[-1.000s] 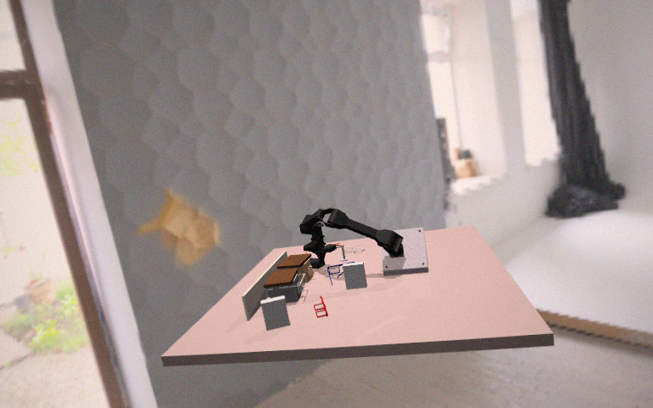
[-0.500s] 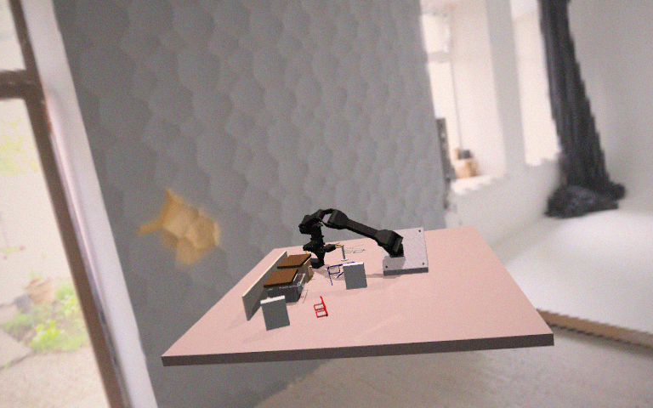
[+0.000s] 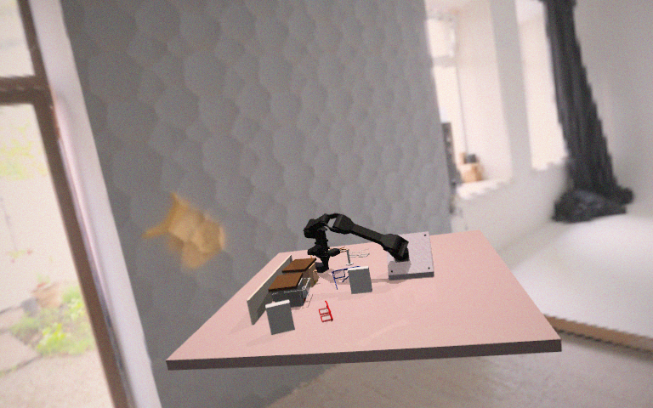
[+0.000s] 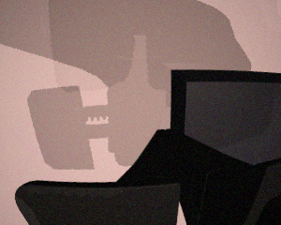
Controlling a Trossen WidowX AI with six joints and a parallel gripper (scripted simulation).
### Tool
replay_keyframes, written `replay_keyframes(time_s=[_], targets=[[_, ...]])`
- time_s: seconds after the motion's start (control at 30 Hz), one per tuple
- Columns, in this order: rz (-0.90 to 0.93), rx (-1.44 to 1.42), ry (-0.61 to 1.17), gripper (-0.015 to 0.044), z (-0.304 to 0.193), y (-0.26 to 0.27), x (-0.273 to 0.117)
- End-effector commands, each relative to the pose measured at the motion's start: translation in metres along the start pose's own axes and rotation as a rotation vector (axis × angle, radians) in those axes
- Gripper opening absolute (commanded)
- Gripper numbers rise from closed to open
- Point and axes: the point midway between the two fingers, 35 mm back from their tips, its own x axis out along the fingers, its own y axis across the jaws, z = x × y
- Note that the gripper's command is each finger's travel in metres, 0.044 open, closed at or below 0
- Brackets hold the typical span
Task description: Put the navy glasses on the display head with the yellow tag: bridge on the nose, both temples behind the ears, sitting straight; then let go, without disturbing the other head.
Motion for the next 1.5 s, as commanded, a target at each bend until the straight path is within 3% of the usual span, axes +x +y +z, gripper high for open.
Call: replay_keyframes(time_s=[0.0, 1.47], targets=[[0.004, 0.01, -0.004, 0.0, -0.002, -0.001, 0.003], [0.003, 0.009, -0.004, 0.0, -0.002, -0.012, 0.003]])
